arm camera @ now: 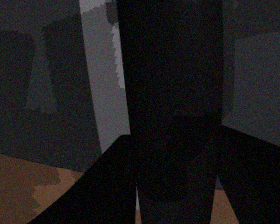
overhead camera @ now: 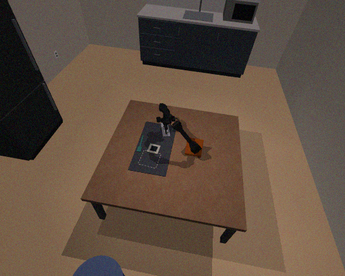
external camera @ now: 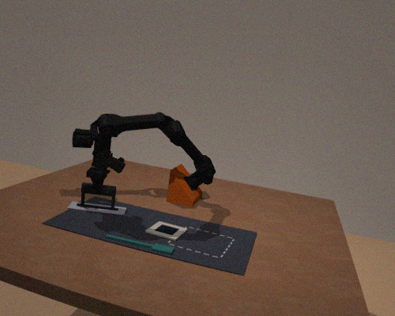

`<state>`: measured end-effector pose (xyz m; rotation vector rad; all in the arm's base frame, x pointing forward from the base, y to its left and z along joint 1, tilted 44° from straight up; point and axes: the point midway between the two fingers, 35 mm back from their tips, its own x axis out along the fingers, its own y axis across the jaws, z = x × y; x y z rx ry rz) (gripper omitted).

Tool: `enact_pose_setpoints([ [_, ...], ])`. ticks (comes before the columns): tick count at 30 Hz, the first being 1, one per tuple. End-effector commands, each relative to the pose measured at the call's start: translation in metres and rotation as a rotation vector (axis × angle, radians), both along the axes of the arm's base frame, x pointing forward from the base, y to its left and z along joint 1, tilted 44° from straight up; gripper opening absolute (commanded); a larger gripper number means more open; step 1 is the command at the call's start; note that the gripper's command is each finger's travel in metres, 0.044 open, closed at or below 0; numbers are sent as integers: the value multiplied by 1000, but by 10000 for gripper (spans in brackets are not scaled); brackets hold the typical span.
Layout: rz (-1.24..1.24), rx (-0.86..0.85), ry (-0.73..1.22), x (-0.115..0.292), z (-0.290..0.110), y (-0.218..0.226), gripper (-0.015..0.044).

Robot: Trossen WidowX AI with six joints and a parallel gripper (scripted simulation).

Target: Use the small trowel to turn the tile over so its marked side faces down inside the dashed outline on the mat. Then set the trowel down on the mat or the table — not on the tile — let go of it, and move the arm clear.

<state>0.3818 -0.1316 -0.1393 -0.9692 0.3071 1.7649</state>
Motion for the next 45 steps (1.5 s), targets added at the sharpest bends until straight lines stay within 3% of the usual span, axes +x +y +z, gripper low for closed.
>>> enact_pose_setpoints([
  [1,-3,1,2,0,0,1,130],
  [28,-501,-81,459,0,0,1,130],
  [36,-515,-84,471,0,0,1,130],
  [41,-515,-84,471,0,0,1,261],
  [45,-515,-84,471,0,0,1,270],
])
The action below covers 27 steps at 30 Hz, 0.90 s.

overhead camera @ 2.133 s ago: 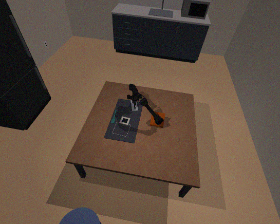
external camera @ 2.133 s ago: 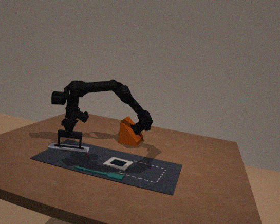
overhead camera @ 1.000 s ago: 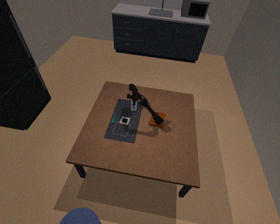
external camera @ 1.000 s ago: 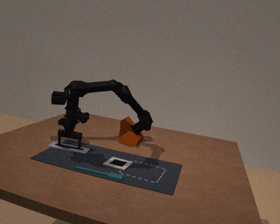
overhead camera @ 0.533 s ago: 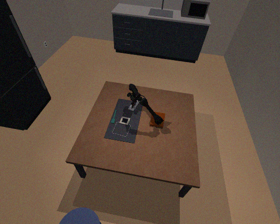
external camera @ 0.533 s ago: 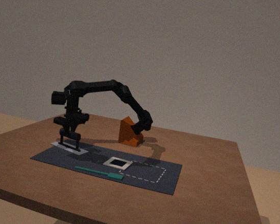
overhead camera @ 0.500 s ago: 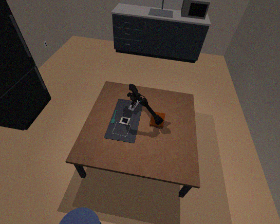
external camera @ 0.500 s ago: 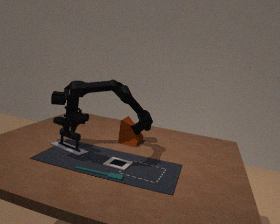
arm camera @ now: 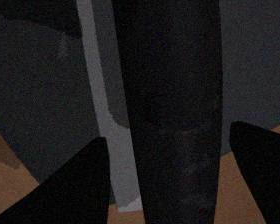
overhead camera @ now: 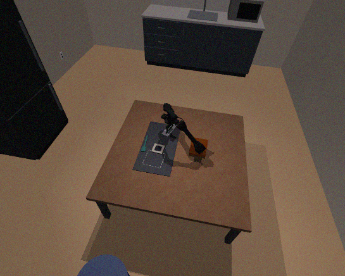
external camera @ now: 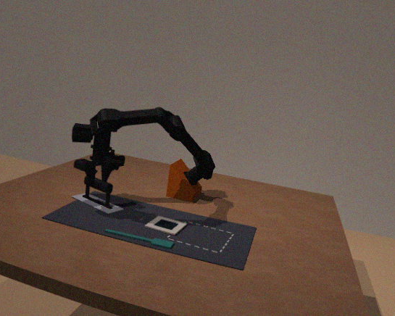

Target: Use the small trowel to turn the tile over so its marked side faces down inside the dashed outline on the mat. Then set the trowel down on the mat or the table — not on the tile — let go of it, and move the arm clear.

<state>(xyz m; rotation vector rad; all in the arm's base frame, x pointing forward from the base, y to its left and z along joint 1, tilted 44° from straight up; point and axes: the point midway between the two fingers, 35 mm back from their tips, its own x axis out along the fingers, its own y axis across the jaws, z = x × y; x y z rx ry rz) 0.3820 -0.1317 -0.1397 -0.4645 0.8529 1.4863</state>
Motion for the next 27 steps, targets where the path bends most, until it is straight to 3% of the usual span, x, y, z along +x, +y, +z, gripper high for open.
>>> enact_pose_setpoints([
  [1,-6,3,6,0,0,1,270],
  [15,-6,3,6,0,0,1,270],
  [21,49,-17,-57,6,32,-29,270],
  [27,51,-17,-60,6,34,-30,270],
])
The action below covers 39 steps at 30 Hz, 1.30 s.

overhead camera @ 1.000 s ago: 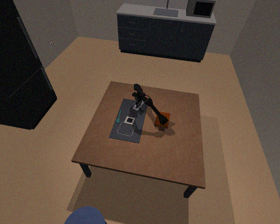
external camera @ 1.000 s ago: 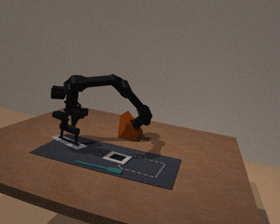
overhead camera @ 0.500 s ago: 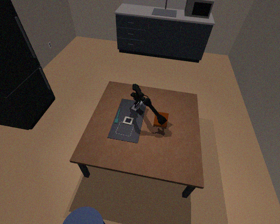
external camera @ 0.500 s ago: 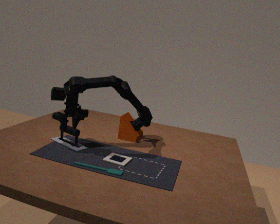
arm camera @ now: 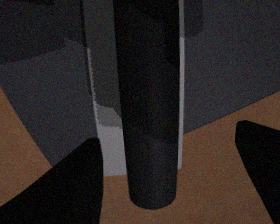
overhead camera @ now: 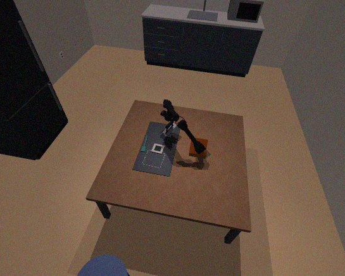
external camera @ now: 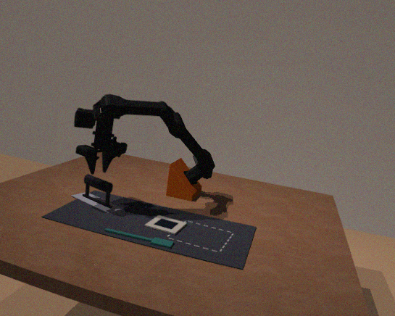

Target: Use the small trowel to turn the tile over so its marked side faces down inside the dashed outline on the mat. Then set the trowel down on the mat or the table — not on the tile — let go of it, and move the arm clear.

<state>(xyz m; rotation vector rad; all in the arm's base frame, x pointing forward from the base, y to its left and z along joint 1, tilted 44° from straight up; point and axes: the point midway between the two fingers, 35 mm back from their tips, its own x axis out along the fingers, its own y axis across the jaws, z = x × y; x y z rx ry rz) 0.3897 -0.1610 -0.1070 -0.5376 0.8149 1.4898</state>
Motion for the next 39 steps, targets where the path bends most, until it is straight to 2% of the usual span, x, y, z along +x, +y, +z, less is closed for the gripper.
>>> enact_pose_setpoints([
  [1,0,-2,-3,0,2,-2,296],
  [9,-41,-20,4,2,7,-8,300],
  [26,-522,-87,217,10,-11,-13,300],
  [39,-736,-89,310,12,-17,-15,300],
])
